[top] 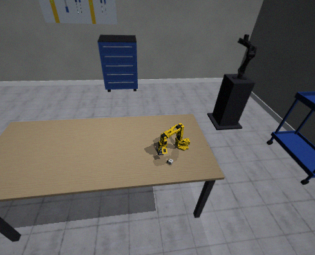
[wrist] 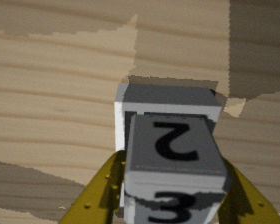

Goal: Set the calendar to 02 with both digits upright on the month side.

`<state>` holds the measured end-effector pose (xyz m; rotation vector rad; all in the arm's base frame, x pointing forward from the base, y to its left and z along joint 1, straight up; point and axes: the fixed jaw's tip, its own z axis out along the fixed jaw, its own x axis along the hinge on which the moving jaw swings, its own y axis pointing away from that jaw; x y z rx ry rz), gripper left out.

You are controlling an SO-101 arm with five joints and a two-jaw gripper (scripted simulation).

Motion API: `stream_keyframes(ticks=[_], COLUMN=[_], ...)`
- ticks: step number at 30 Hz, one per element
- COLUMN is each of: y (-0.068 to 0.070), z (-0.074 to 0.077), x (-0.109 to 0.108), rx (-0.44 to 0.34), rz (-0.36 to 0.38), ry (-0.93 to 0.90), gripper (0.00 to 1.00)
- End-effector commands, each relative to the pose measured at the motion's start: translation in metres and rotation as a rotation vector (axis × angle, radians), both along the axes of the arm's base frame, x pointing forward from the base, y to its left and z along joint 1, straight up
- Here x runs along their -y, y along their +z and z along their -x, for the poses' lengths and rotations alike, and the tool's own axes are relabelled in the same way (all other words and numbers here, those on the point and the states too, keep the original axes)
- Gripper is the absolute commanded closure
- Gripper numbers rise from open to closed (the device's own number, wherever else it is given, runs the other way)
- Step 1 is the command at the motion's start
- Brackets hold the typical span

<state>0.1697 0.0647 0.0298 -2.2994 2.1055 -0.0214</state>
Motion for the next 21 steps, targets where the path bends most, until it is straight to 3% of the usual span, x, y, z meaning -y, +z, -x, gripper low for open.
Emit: stream_keyframes(ticks=[1,21], y=[0.0007,-0.0034], z=[-0.0021,-0.0023], x=[-0.0035,-0.0036], rx=[0.022,0.022], rz=[-0.010,-0.010], ry=[0.001,0.001], gripper=[1.00,1.00])
